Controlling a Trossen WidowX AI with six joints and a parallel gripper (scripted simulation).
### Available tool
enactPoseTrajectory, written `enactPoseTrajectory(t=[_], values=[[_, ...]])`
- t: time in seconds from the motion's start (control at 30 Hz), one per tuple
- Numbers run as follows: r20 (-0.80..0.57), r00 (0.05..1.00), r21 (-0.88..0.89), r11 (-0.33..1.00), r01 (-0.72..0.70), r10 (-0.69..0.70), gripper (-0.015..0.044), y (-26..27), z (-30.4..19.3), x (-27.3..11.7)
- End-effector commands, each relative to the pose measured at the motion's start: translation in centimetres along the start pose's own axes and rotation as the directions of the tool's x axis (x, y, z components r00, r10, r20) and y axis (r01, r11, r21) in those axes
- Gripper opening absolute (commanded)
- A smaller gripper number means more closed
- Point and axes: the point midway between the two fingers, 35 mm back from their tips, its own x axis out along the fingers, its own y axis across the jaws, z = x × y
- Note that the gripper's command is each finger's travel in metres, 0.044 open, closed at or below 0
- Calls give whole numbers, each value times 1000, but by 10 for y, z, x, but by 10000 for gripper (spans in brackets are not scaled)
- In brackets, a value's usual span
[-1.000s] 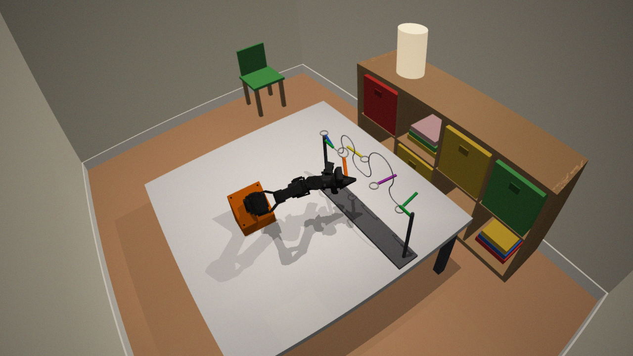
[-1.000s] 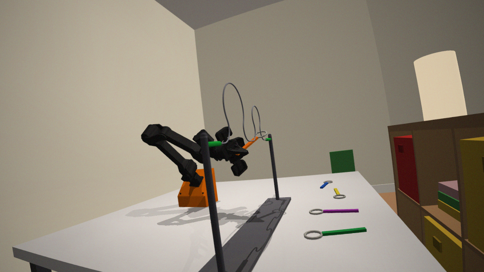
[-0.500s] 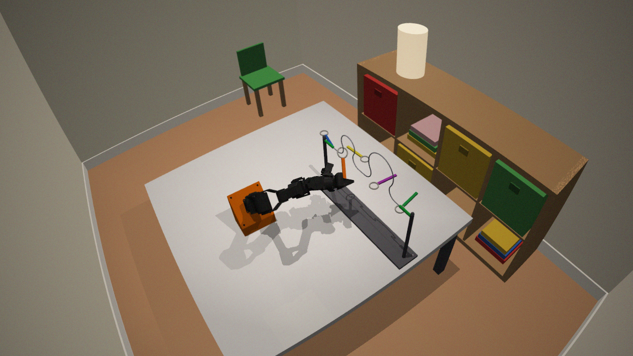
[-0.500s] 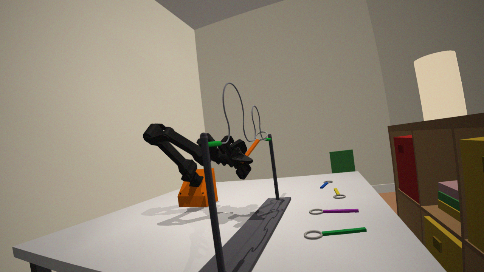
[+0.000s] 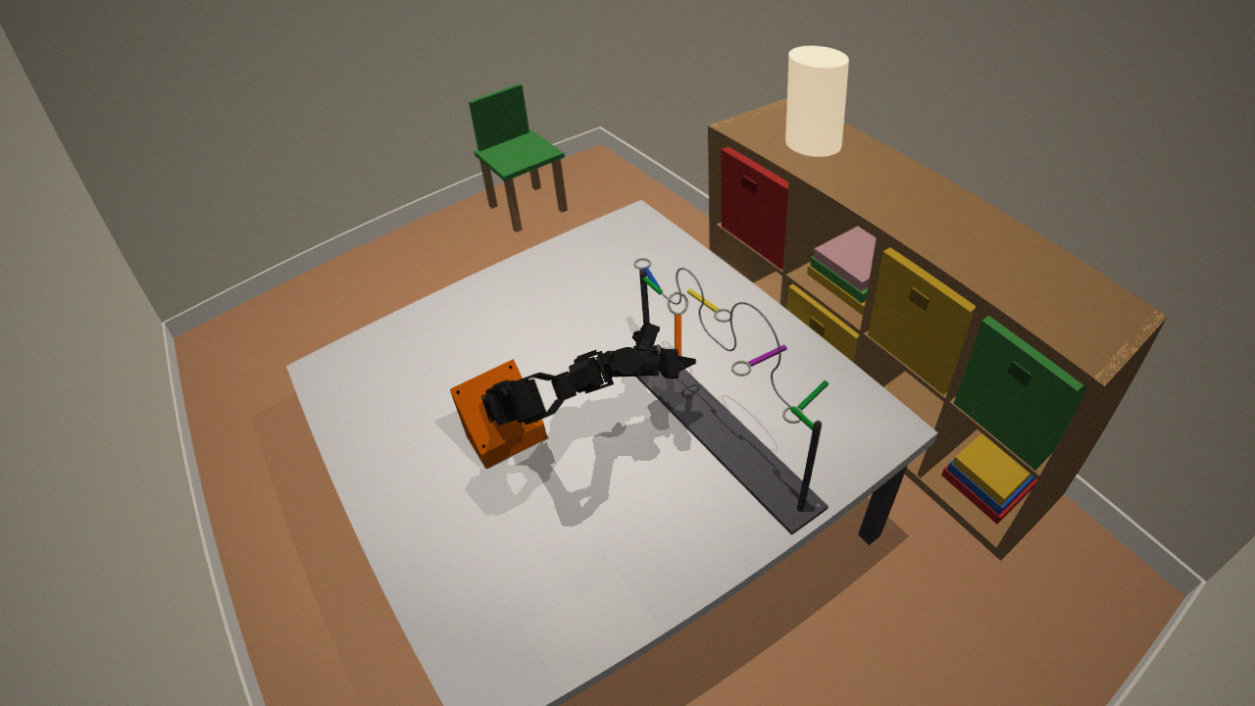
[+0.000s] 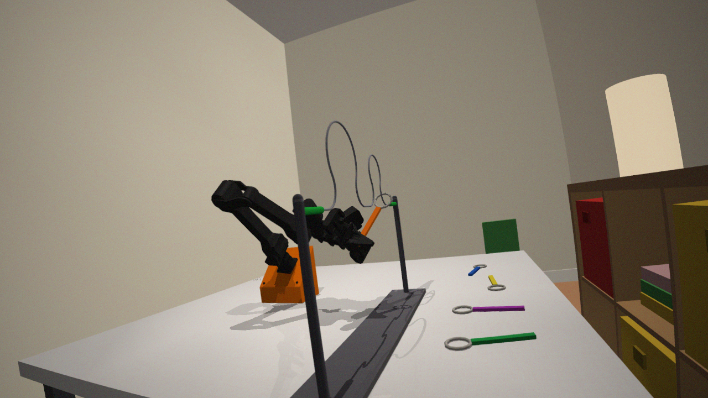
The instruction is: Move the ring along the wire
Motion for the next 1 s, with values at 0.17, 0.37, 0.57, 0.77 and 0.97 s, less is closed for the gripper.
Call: enactPoseTrajectory(t=[0.17,0.37,0.57,0.77,0.97], values=[[-14,998,101,993,-59,60,-150,23,0,-4],[-18,996,163,983,-85,89,-150,34,2,-6],[-20,993,224,968,-110,117,-150,45,4,-9],[-20,989,288,948,-136,148,-150,56,7,-12],[-19,984,351,922,-161,179,-150,68,11,-15]])
